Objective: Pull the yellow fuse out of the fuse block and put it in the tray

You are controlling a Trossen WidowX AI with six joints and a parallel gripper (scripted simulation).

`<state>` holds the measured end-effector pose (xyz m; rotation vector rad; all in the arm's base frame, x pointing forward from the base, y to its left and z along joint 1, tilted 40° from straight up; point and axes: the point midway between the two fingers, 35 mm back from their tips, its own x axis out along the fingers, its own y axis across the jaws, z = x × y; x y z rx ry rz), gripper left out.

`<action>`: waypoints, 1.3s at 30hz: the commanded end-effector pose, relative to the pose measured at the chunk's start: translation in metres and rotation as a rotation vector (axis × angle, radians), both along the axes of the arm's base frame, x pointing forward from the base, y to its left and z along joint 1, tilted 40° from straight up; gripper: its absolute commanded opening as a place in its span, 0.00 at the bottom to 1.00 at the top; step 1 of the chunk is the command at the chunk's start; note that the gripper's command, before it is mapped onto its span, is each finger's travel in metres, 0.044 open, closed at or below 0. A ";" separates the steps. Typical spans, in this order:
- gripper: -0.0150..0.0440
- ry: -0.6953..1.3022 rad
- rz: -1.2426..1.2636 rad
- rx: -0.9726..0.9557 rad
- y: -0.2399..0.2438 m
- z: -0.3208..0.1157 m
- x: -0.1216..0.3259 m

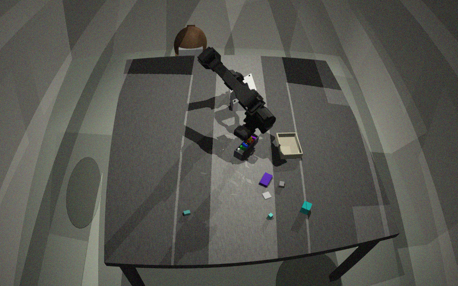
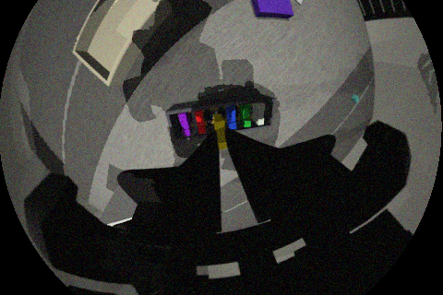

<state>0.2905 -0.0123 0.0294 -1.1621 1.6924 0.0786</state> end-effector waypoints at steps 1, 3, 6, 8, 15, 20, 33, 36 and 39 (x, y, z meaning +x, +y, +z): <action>0.25 -0.004 -0.005 0.006 0.004 0.004 0.000; 0.25 -0.004 -0.005 0.007 0.006 0.006 0.000; 0.25 -0.004 -0.004 0.007 0.009 0.010 0.000; 0.25 -0.004 -0.004 0.007 0.011 0.013 0.000; 0.25 -0.004 -0.004 0.007 0.016 0.017 0.000; 0.25 -0.005 -0.003 0.013 0.034 0.005 0.009; 0.25 -0.005 -0.001 0.024 0.091 -0.037 0.024; 0.25 -0.005 -0.001 0.024 0.104 -0.048 0.025; 0.25 -0.005 -0.001 0.024 0.117 -0.059 0.025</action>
